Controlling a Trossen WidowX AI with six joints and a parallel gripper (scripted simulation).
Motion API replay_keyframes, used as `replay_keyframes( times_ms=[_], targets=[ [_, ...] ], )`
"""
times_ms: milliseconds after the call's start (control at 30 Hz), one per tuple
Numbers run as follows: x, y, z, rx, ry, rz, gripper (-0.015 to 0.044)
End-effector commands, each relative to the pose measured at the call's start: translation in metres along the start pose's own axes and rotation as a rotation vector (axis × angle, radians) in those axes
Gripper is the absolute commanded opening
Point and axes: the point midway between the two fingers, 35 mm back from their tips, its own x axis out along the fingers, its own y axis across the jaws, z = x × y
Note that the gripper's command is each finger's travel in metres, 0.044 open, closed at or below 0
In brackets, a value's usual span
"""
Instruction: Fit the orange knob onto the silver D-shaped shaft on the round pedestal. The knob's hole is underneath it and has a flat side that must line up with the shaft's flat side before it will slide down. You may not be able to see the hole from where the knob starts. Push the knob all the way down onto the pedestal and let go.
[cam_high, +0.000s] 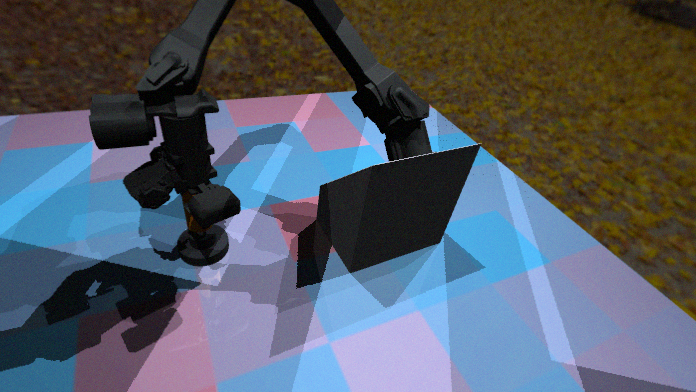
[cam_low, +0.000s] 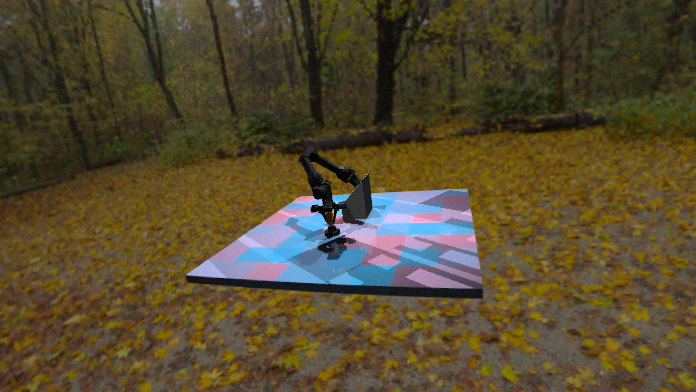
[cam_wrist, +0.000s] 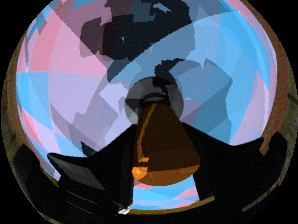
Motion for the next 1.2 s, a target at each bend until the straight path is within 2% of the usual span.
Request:
replay_keyframes(
  times_ms=[0, 233, 467, 1167],
  targets=[
    [0.0002, -0.0007, 0.0006, -0.002, -0.002, -0.003, 0.0000],
    [-0.0043, -0.0012, 0.0003, -0.011, -0.002, -0.003, 0.0000],
    [-0.0035, 0.0000, 0.0005, -0.211, -0.002, -0.003, 0.0000],
    [-0.0043, -0.0013, -0.0001, -0.211, -0.002, -0.003, 0.0000]
  ],
)
